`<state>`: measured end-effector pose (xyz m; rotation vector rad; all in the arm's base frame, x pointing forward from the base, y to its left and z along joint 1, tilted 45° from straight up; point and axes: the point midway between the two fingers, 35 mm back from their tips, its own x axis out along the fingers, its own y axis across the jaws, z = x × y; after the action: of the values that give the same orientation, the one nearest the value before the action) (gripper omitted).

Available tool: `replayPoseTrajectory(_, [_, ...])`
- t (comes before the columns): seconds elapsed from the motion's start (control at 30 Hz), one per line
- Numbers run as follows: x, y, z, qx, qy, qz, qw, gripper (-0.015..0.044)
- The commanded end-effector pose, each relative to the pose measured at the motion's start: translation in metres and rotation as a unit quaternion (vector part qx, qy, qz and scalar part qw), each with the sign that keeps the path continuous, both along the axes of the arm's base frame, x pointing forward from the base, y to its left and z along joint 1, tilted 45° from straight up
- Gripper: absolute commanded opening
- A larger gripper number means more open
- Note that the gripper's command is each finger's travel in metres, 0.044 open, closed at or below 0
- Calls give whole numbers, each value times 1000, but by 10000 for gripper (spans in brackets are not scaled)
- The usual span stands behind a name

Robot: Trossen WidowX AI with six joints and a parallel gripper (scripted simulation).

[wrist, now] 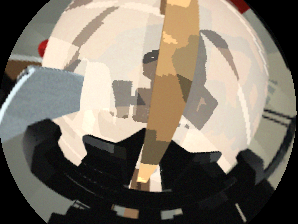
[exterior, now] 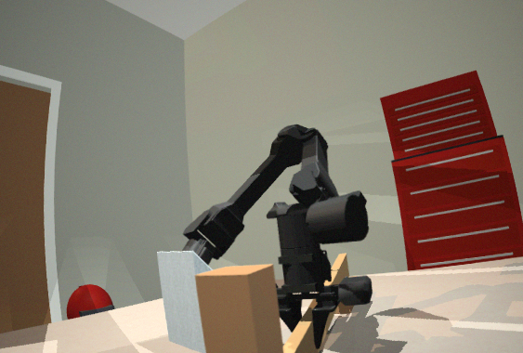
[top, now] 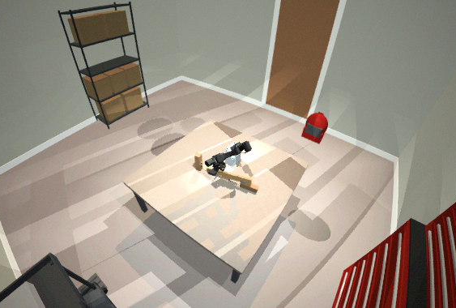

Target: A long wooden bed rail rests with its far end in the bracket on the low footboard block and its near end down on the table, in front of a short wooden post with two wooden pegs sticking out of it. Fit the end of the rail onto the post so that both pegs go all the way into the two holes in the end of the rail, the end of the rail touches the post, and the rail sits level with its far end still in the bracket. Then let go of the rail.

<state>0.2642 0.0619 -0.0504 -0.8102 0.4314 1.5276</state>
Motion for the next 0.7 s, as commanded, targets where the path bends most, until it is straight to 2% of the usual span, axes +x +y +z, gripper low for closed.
replayPoseTrajectory(0.0, [0,-2,2,2,-2,-1,1000,0])
replayPoseTrajectory(0.67, [2,-9,9,1,-2,-1,1000,0])
